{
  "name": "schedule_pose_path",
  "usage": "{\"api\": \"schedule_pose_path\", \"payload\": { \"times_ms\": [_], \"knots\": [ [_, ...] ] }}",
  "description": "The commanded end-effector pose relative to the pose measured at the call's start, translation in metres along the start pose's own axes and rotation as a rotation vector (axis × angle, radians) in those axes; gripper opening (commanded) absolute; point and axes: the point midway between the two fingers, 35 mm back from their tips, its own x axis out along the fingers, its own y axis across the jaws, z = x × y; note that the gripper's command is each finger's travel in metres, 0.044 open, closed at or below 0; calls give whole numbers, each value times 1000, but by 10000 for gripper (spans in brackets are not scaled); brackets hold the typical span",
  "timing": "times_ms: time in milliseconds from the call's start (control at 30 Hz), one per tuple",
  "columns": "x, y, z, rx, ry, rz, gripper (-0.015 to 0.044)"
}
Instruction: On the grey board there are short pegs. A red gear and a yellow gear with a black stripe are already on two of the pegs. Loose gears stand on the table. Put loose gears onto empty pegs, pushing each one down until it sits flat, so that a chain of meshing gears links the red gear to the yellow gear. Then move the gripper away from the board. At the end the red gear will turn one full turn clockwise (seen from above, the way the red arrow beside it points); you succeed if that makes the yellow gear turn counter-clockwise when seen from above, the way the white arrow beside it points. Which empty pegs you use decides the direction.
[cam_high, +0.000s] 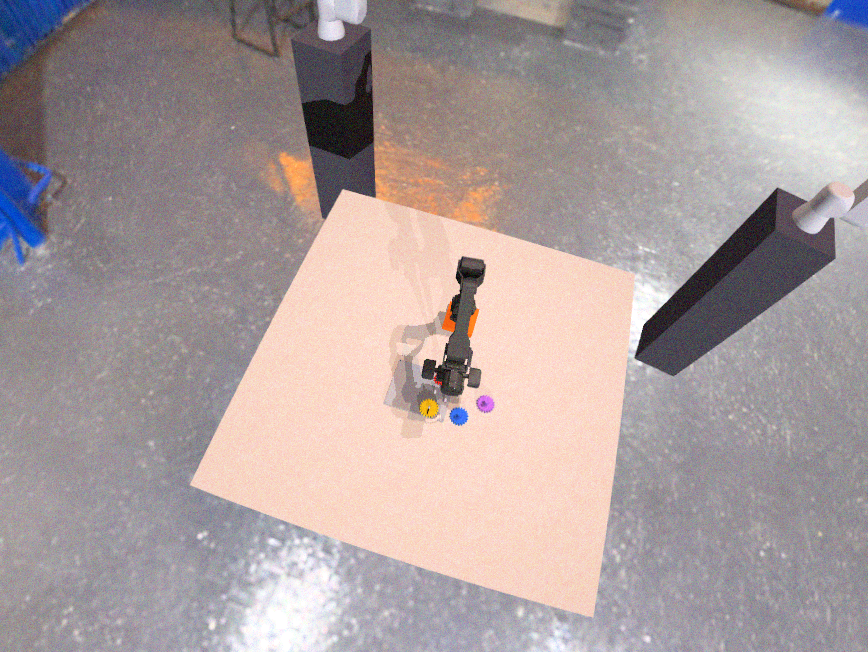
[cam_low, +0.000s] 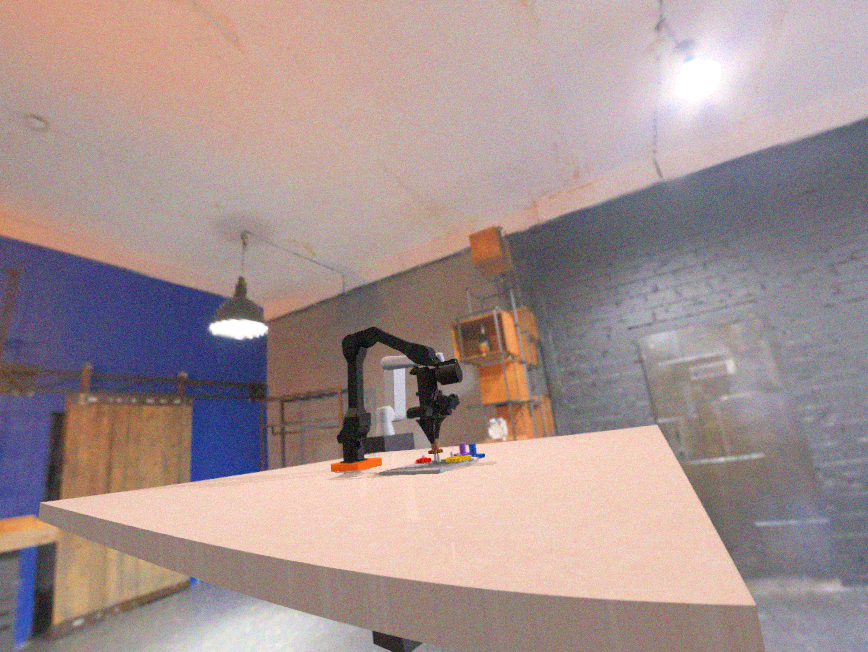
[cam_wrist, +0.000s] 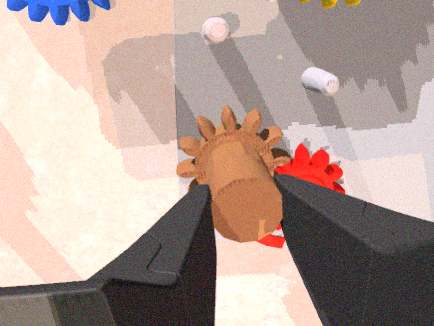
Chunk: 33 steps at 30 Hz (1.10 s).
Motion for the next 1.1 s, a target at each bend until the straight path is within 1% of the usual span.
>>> {"api": "schedule_pose_path", "payload": {
  "times_ms": [0, 133, 200, 333, 933, 1067],
  "knots": [
    [9, 0, -2, 102, 11, 0, 0],
    [15, 0, -3, 174, 11, 0, 0],
    [13, 0, -2, 191, 11, -1, 0],
    [12, 0, -2, 172, 11, 0, 0],
    [13, -1, -3, -269, 11, 2, 0],
    [14, -1, -2, -265, 10, 2, 0]
  ]
}}
